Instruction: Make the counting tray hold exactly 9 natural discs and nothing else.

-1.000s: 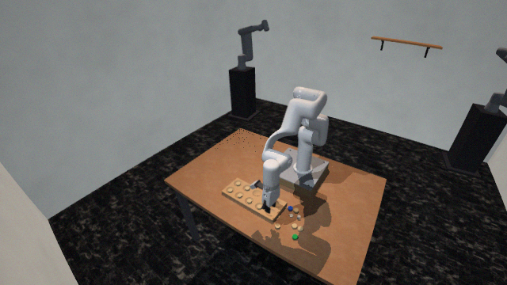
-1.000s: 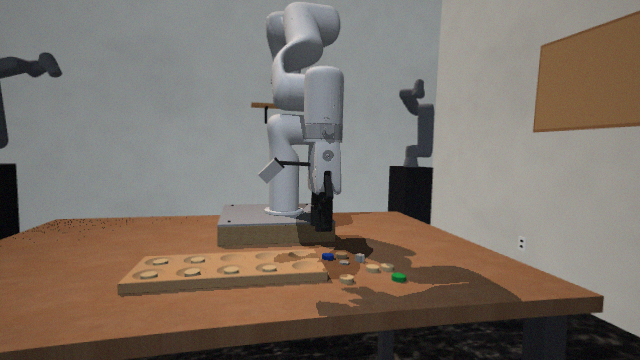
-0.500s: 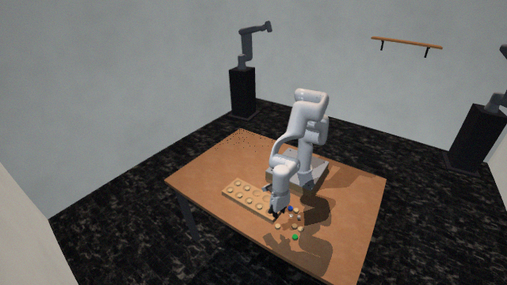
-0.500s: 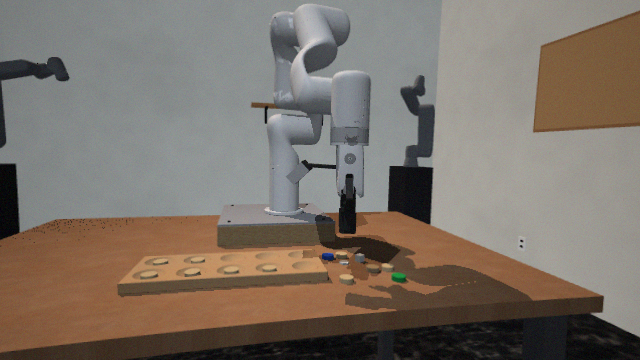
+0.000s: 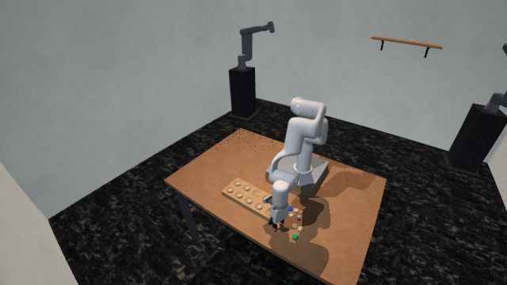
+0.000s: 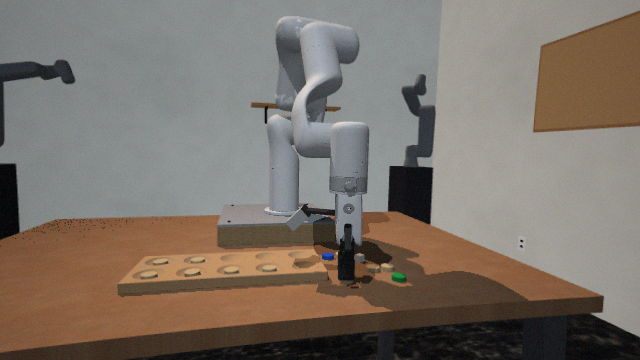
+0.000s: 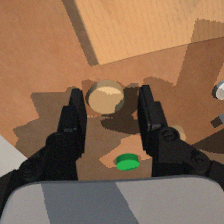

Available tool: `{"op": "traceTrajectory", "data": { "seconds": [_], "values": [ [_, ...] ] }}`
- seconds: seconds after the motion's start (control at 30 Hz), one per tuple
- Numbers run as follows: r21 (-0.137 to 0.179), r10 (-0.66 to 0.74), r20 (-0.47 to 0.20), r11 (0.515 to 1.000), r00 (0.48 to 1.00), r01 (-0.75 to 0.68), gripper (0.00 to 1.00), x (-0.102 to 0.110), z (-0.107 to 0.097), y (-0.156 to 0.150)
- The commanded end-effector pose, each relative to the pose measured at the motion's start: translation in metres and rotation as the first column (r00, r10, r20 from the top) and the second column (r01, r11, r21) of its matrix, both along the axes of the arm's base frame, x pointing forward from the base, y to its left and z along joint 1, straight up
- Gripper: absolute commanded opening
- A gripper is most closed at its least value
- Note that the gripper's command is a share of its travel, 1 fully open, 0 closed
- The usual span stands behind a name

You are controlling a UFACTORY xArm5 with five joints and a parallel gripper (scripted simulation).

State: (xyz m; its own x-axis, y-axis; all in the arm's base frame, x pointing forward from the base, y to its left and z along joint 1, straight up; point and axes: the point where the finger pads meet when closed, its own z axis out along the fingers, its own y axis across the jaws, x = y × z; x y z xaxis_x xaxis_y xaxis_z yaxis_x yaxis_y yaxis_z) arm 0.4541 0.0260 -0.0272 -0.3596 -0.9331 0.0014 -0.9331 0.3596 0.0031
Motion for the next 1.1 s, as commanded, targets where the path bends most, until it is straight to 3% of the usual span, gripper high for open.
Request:
{"op": "traceTrajectory", "data": {
  "seconds": [0.0, 0.37, 0.4, 1.07],
  "values": [
    [0.0, 0.0, 0.006, 1.0, 1.0, 0.0, 0.47, 0.0039, -0.0047, 0.0003],
    [0.0, 0.0, 0.006, 1.0, 1.0, 0.0, 0.47, 0.0039, -0.0048, 0.0003],
    [0.0, 0.0, 0.006, 1.0, 1.0, 0.0, 0.0, 0.0039, -0.0048, 0.0003],
    [0.0, 0.0, 0.006, 1.0, 1.0, 0.0, 0.0, 0.0039, -0.0048, 0.0003]
  ]
}}
